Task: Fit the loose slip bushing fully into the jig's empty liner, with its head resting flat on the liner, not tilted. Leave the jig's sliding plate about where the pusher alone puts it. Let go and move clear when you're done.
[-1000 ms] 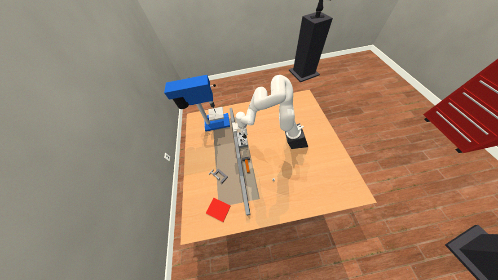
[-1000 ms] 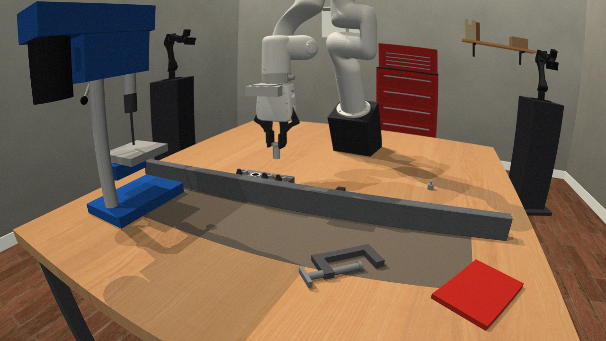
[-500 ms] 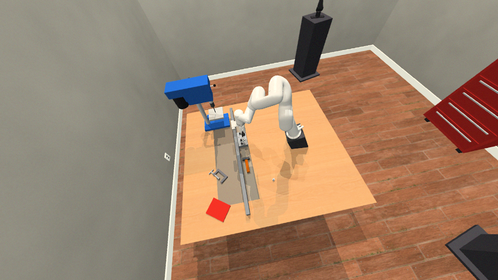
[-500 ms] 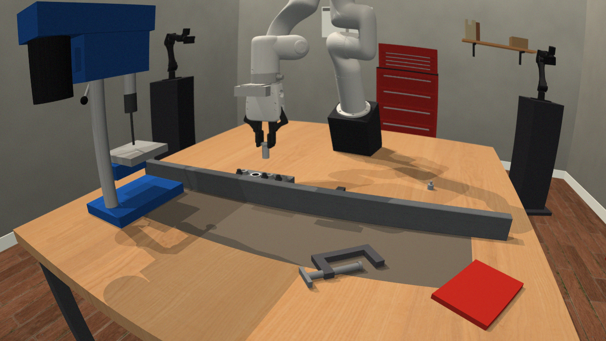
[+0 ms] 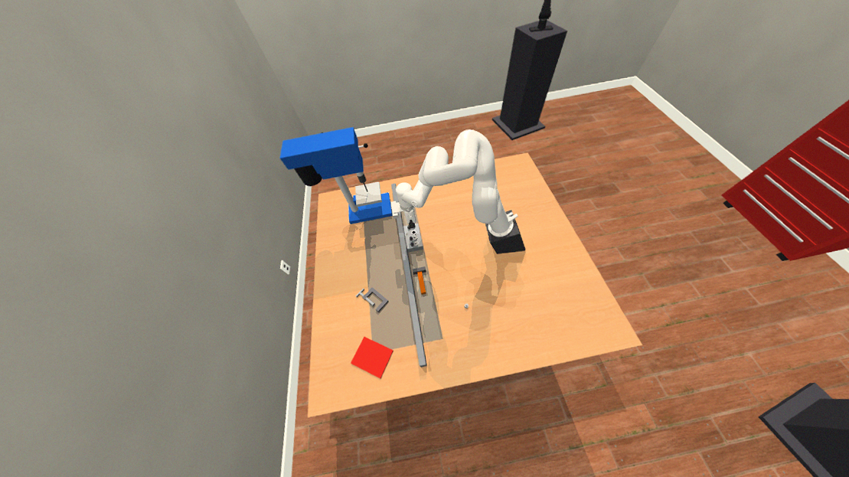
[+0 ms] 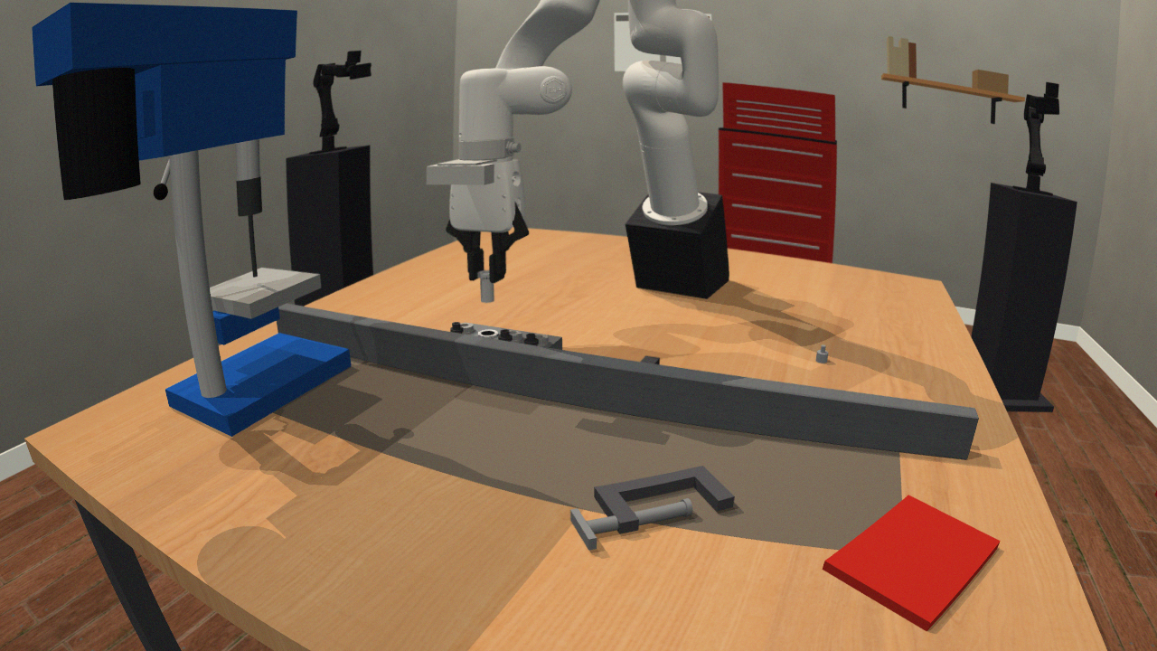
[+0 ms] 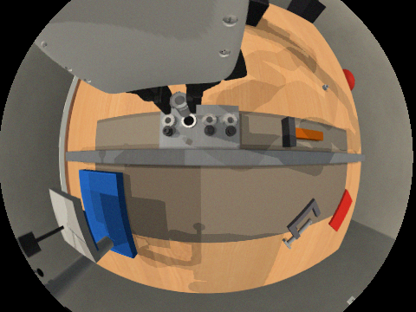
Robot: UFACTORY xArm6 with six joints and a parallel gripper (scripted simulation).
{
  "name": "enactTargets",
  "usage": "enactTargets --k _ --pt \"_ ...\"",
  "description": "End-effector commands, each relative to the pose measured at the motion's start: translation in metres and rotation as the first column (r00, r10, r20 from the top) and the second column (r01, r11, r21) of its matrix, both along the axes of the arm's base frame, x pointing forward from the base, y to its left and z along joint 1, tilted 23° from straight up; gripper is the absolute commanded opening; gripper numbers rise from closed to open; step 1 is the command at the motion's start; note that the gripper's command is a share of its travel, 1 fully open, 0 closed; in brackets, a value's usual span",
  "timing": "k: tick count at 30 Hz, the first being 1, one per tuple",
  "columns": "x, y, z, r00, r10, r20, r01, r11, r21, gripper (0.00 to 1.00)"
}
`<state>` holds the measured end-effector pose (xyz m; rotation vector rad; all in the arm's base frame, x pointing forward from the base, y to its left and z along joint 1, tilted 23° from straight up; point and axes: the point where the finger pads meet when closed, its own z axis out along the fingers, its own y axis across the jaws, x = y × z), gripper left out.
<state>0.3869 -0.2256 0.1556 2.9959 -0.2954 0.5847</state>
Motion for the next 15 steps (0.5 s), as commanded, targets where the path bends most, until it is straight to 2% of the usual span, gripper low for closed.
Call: enactTargets --k 1,15 --pt "0.002 -0.001 0.000 1.000 0.000 0.003 0.000 1.000 -0.002 0.26" --pt "0.008 -0.003 -0.016 1.000 0.000 0.003 0.000 1.000 -0.002 0.26"
